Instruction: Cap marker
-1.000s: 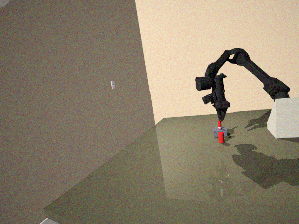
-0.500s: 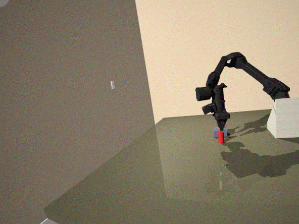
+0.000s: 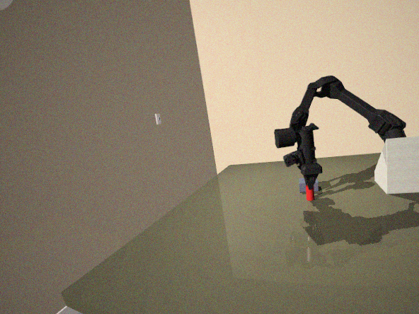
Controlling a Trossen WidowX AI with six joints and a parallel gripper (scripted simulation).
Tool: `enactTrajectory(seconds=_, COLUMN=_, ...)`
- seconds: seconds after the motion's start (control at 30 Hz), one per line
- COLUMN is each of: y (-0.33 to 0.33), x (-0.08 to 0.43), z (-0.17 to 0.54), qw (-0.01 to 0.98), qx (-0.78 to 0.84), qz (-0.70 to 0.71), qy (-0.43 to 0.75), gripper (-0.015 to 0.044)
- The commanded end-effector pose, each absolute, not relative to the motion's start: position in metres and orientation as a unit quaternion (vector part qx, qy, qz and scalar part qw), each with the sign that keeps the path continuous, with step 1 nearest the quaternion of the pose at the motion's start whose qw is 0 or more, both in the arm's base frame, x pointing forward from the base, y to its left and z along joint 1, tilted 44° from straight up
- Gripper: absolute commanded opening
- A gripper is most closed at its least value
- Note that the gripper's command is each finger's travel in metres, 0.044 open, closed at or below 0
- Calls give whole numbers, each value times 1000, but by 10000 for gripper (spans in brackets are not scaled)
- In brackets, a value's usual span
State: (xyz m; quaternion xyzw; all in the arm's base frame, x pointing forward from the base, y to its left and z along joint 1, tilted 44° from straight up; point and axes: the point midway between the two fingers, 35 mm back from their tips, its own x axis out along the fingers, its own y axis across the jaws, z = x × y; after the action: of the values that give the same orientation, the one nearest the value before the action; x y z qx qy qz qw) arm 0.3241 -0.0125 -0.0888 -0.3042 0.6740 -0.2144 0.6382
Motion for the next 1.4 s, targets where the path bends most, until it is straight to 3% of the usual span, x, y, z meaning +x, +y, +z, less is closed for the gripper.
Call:
enactTrajectory(seconds=0.0, y=-18, x=322, z=-95, qw=635, qx=-308, qz=-213, qy=675, gripper=242)
enactTrajectory(seconds=0.57, y=-35, x=320, z=-112, qw=634, qx=-309, qz=-214, qy=675, gripper=242)
enactTrajectory(seconds=0.7, y=-35, x=321, z=-112, qw=634, qx=-309, qz=-214, qy=675, gripper=137)
enactTrajectory(seconds=1.0, y=-35, x=321, z=-112, qw=634, qx=-309, qz=-214, qy=675, gripper=77)
enactTrajectory(seconds=1.1, y=-30, x=321, z=-111, qw=634, qx=-313, qz=-205, qy=677, gripper=0)
enactTrajectory(seconds=1.37, y=-18, x=322, z=-100, qw=634, qx=-313, qz=-203, qy=677, gripper=0)
